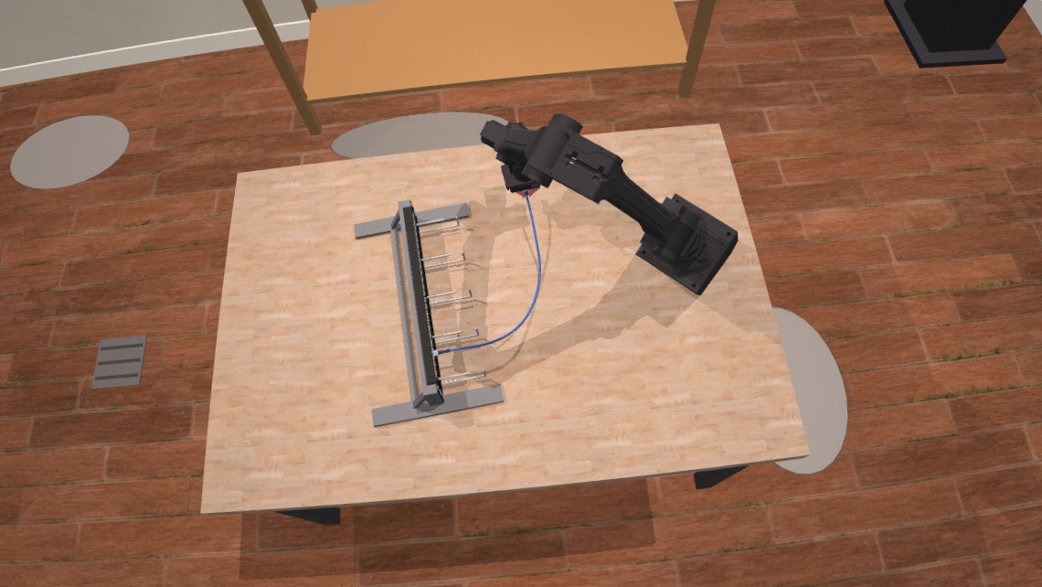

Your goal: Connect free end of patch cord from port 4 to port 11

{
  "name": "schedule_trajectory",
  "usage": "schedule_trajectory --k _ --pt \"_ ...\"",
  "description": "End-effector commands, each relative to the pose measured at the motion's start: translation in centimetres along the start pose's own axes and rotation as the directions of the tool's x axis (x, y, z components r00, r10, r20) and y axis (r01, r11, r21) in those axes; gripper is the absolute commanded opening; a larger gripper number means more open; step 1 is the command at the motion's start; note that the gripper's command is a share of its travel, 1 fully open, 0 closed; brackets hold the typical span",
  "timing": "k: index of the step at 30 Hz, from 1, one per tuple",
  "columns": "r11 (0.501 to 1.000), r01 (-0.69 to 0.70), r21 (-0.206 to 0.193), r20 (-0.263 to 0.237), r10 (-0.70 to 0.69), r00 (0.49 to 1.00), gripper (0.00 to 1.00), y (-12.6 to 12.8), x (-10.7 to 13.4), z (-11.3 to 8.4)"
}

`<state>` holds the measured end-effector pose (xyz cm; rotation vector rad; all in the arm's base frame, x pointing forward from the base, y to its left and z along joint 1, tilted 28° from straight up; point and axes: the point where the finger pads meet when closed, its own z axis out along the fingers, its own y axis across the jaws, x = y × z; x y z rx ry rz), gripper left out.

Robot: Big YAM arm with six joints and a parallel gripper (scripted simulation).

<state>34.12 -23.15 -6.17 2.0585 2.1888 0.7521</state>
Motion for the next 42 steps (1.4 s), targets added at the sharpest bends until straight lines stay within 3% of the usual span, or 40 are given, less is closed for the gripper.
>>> schedule_trajectory --k 1,13,26,42 --pt "1.000 -0.008 -0.006 0.005 0.008 1.000 0.00 -0.3 -0.8 -0.4" --pt "1.000 -0.007 -0.004 0.002 0.007 1.000 0.00 -0.5 -0.4 -0.4" --pt "0.996 0.085 -0.007 0.006 -0.085 0.996 0.00 1.2 1.2 -0.8" --pt "0.931 0.365 -0.003 0.007 -0.365 0.931 0.00 4.9 5.8 -1.7"
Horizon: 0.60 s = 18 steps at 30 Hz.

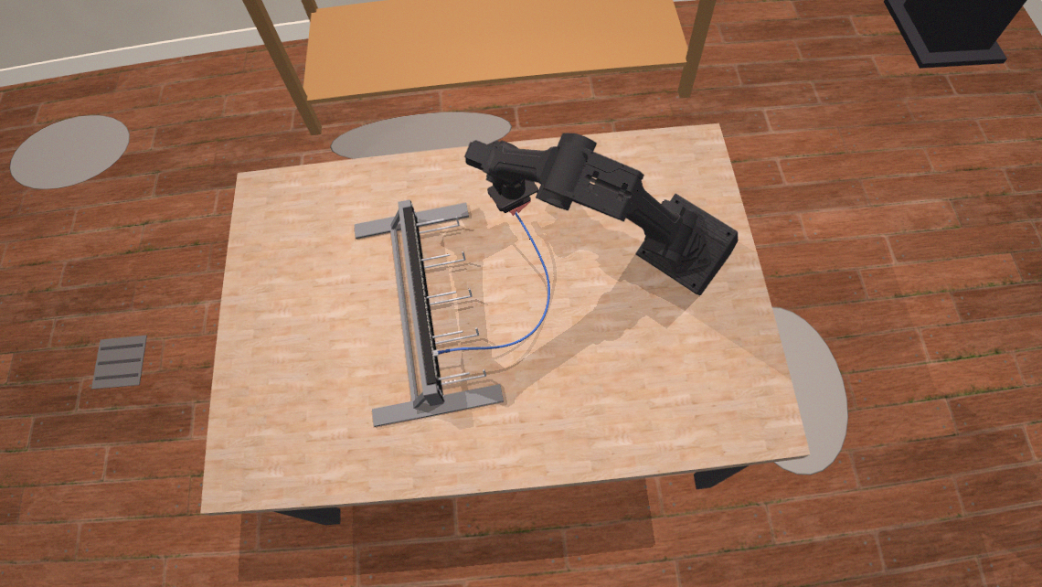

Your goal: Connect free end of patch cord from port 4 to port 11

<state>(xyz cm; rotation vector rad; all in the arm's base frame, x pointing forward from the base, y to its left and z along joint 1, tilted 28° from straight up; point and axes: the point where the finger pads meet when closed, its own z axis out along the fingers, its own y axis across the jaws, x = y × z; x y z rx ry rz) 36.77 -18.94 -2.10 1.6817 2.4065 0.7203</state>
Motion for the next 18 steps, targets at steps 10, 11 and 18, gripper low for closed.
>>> schedule_trajectory --k 10,11,18 --pt "0.941 0.340 -0.005 0.018 -0.340 0.940 0.00 6.3 2.9 -1.5" --pt "0.929 0.369 -0.006 0.020 -0.369 0.929 0.00 6.9 3.2 -1.7" --pt "0.865 0.502 -0.007 0.027 -0.502 0.864 0.00 9.7 4.7 -2.3"
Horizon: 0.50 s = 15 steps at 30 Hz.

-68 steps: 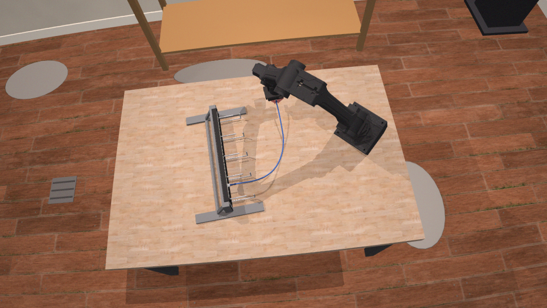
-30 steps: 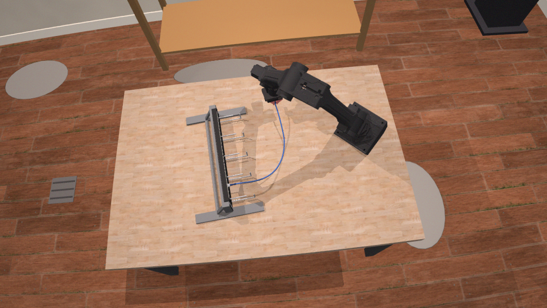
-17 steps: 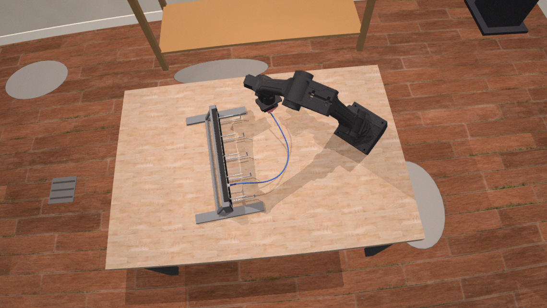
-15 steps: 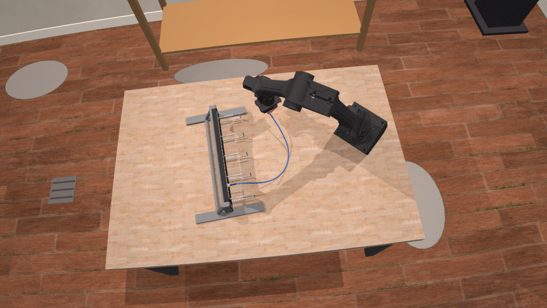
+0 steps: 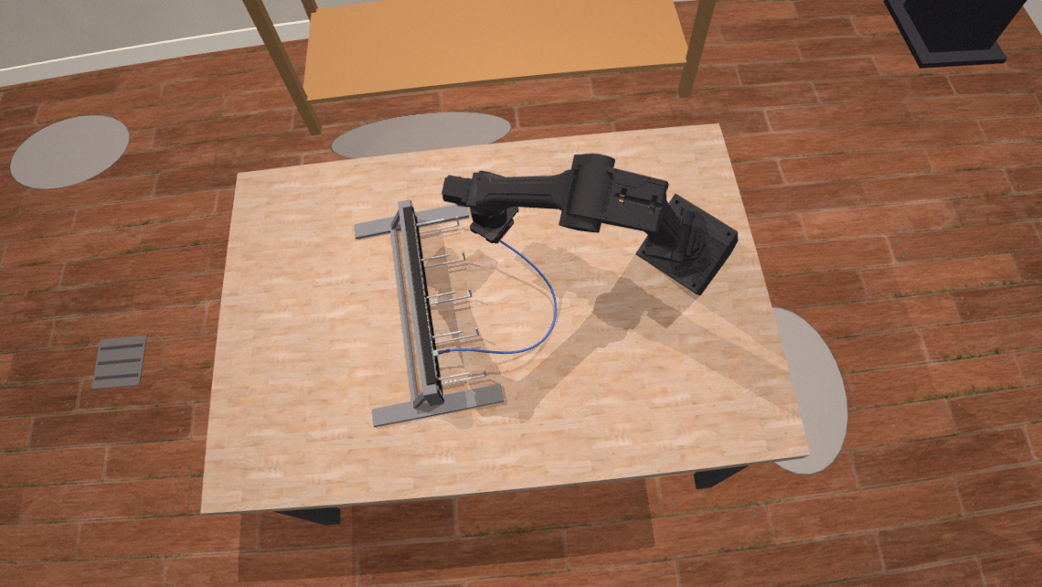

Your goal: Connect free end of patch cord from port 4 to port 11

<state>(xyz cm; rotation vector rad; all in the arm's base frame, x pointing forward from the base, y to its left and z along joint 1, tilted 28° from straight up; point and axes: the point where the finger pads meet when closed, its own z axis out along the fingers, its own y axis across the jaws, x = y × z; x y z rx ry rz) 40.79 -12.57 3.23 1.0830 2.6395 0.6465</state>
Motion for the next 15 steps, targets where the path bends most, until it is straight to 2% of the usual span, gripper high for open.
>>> schedule_trajectory --k 1,8,15 --pt "0.993 0.116 -0.005 0.028 -0.116 0.993 0.00 2.3 -1.2 -1.0" --pt "0.948 0.317 -0.003 0.033 -0.317 0.948 0.00 6.7 -0.6 -1.8" --pt "0.868 0.496 0.000 0.036 -0.496 0.868 0.00 10.8 0.1 -2.6"
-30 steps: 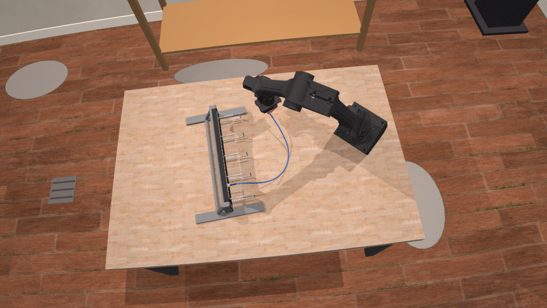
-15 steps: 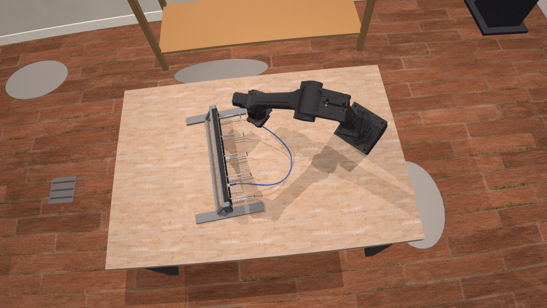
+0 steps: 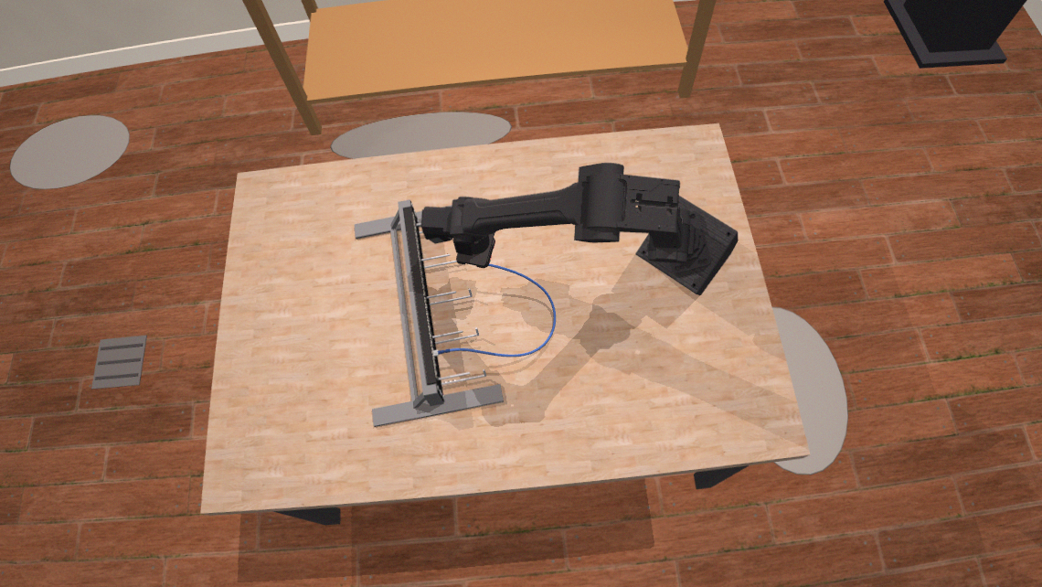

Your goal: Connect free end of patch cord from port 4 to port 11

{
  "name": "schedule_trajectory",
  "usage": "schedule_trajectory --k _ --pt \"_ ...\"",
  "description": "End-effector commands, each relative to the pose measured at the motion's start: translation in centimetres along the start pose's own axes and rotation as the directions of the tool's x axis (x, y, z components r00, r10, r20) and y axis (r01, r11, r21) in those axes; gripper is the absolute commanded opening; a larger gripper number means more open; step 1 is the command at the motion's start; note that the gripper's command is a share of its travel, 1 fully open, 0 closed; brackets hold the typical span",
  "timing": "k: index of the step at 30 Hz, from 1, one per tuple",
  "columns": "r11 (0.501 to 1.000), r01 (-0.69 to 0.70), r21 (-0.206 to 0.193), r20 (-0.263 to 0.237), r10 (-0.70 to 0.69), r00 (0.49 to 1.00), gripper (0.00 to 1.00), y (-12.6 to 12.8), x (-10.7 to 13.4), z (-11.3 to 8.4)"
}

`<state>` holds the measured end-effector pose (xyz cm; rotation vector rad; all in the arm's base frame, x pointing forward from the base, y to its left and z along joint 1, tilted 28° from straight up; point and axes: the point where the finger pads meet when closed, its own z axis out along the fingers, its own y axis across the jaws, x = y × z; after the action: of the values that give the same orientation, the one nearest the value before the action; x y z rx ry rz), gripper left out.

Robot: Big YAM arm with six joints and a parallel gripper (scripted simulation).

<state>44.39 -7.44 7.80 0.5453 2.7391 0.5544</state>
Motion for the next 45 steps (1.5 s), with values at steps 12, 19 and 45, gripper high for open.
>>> schedule_trajectory --k 12,19,45 --pt "0.945 0.328 -0.001 0.022 -0.328 0.944 0.00 6.5 -2.7 -1.5" --pt "0.921 0.388 0.000 0.028 -0.388 0.921 0.00 7.9 -3.0 -1.9" --pt "0.902 0.432 -0.003 0.010 -0.432 0.902 0.00 8.6 -2.3 -1.3"
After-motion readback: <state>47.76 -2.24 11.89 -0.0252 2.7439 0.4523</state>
